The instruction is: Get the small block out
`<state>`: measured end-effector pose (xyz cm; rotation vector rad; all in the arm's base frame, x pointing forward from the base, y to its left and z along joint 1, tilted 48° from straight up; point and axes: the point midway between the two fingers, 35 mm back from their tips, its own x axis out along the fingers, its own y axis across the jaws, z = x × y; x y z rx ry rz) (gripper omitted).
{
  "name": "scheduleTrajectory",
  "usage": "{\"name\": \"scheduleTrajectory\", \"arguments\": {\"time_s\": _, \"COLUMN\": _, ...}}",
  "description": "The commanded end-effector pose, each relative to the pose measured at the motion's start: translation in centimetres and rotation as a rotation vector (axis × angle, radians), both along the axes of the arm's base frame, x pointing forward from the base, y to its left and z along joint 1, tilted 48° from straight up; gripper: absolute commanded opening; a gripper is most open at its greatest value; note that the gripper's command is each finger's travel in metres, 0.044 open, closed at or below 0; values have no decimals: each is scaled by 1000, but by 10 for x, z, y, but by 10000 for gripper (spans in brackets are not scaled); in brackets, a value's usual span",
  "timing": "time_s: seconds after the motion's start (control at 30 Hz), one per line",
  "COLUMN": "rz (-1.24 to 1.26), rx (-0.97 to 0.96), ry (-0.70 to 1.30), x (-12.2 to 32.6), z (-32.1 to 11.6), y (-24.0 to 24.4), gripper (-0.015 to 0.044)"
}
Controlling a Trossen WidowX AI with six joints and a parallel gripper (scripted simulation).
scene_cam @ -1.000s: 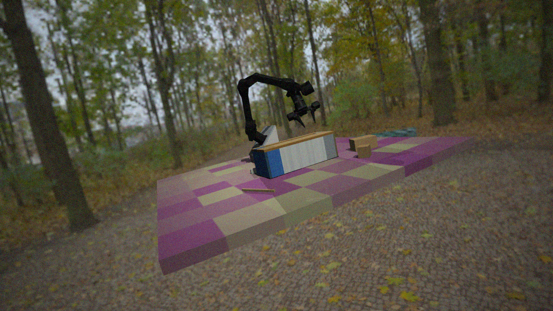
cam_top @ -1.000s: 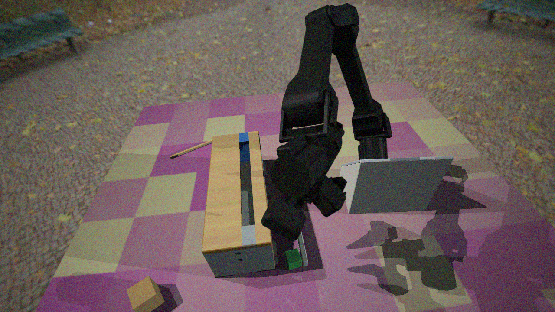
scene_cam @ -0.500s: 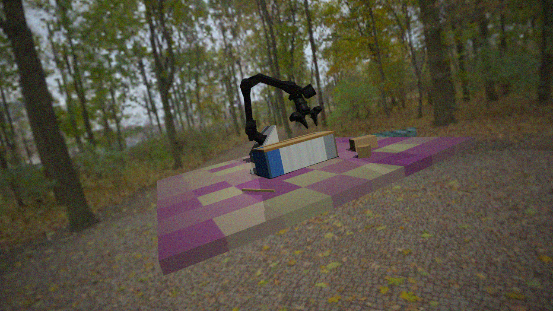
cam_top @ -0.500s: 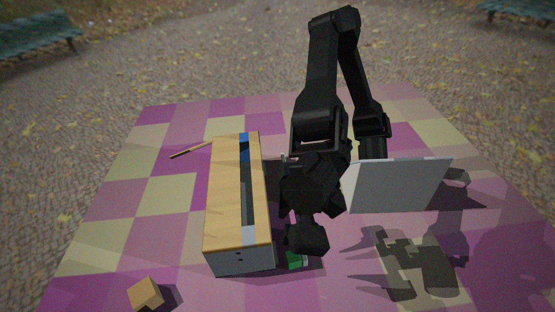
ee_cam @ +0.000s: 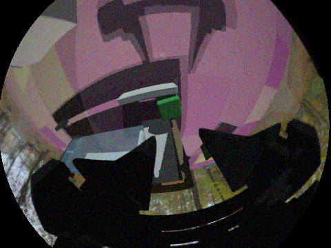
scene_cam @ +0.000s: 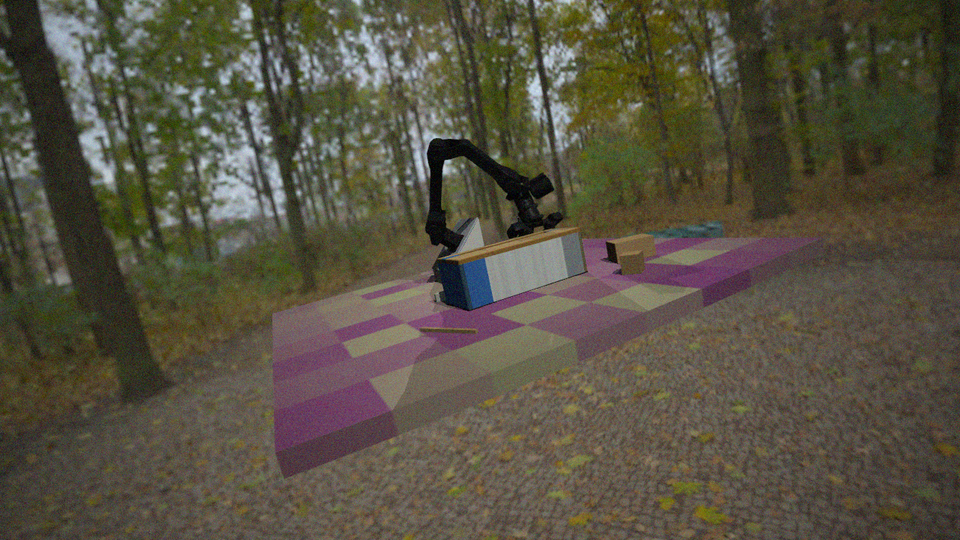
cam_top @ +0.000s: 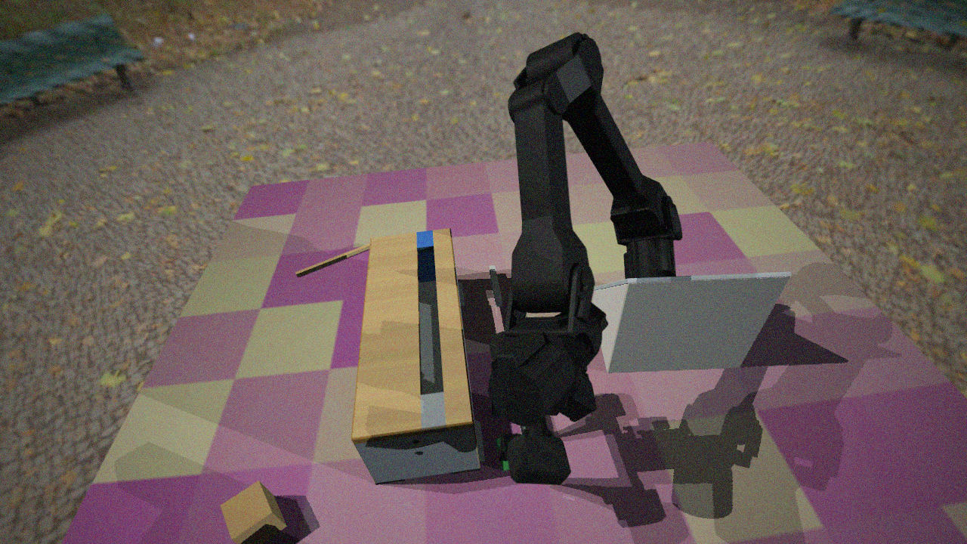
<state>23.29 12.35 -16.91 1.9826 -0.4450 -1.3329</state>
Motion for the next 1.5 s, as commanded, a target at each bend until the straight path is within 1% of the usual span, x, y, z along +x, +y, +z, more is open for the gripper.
{"name": "scheduleTrajectory", "arguments": {"time_s": 0.0, "rz": 2, "rx": -14, "ry": 9, "x": -2, "z": -6, "y": -8, "gripper": 285}}
{"name": "scheduleTrajectory", "arguments": {"time_s": 1.1, "rz": 2, "rx": -18, "ry": 8, "x": 1, "z": -40, "y": -45, "gripper": 285}}
{"name": "scheduleTrajectory", "arguments": {"time_s": 1.33, "rz": 2, "rx": -18, "ry": 8, "x": 1, "z": -40, "y": -45, "gripper": 101}}
{"name": "scheduleTrajectory", "arguments": {"time_s": 1.43, "rz": 2, "rx": -18, "ry": 8, "x": 1, "z": -40, "y": -45, "gripper": 81}}
{"name": "scheduleTrajectory", "arguments": {"time_s": 1.47, "rz": 2, "rx": -18, "ry": 8, "x": 1, "z": -40, "y": -44, "gripper": 55}}
